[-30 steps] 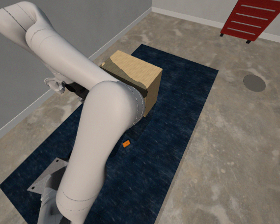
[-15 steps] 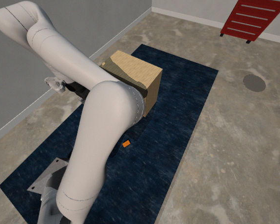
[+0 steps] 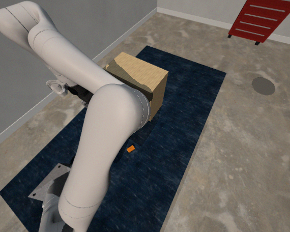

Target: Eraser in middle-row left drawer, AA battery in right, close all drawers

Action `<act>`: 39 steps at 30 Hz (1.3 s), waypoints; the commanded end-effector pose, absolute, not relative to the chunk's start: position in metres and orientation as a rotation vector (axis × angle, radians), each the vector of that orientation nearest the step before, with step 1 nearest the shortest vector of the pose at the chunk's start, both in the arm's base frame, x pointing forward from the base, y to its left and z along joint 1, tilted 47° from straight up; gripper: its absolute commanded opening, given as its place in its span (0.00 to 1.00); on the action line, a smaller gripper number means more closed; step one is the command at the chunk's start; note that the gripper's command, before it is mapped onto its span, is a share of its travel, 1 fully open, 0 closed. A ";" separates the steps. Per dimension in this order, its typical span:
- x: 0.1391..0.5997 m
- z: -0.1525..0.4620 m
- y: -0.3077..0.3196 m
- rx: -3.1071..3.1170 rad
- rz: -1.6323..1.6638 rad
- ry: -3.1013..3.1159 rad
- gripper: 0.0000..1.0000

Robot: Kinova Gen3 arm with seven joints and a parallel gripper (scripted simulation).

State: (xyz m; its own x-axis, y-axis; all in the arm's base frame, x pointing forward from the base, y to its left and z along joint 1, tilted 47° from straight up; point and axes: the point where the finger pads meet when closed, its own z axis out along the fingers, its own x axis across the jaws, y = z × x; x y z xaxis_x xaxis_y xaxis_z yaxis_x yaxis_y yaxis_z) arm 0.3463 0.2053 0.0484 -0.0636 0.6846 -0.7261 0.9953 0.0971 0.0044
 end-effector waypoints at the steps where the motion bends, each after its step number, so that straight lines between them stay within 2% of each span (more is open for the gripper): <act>1: 0.350 0.059 0.199 1.645 -0.698 1.807 0.00; 4: 0.363 0.100 0.165 1.643 -0.695 1.800 0.00; 11: 0.371 0.153 0.112 1.646 -0.701 1.794 0.00; 39: 0.373 0.160 0.101 1.635 -0.683 1.794 0.00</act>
State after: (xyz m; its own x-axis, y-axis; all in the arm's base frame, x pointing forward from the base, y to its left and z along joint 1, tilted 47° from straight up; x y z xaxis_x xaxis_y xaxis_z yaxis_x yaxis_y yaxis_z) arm 0.3729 0.1009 0.1596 -0.0511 0.6792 -0.7322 0.9946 0.1007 0.0241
